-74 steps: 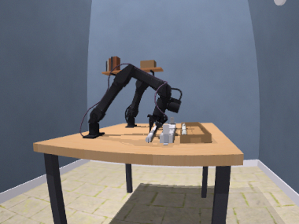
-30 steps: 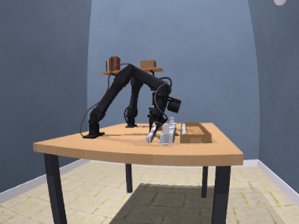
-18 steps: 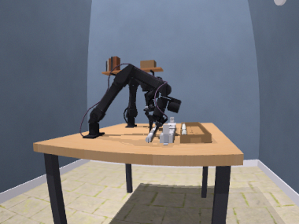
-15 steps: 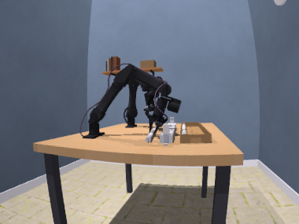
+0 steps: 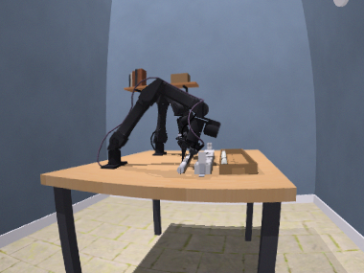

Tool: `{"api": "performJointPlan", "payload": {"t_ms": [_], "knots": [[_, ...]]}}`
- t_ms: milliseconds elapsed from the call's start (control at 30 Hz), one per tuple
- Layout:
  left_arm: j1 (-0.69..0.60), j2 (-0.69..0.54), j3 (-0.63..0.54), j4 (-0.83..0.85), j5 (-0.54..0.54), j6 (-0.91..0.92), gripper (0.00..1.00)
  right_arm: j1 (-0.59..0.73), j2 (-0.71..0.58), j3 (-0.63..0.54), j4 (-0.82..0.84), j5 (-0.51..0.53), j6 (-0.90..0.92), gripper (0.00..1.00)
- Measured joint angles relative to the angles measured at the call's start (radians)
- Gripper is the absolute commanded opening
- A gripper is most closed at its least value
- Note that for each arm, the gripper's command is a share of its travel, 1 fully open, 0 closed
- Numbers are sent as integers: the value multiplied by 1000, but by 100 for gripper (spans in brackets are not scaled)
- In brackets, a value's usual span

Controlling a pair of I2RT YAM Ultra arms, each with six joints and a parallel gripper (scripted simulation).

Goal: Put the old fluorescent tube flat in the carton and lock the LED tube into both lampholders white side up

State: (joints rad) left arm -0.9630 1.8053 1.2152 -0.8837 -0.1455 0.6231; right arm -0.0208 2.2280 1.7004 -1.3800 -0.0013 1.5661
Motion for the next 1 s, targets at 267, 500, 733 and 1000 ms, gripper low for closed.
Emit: {"api": "performJointPlan", "payload": {"t_ms": [267, 500, 733, 1000], "knots": [[10, 42, -44, 81, 5, 9, 49, 0, 0, 0, 0, 0, 0, 11], [10, 43, -37, 88, 6, 10, 49, 0, 0, 0, 0, 0, 0, 11], [10, 44, -37, 90, 6, 10, 11, 0, 0, 0, 1, 2, 0, 11], [10, 45, -37, 90, 6, 10, 11, 0, 0, 0, 1, 1, 1, 11]]}}
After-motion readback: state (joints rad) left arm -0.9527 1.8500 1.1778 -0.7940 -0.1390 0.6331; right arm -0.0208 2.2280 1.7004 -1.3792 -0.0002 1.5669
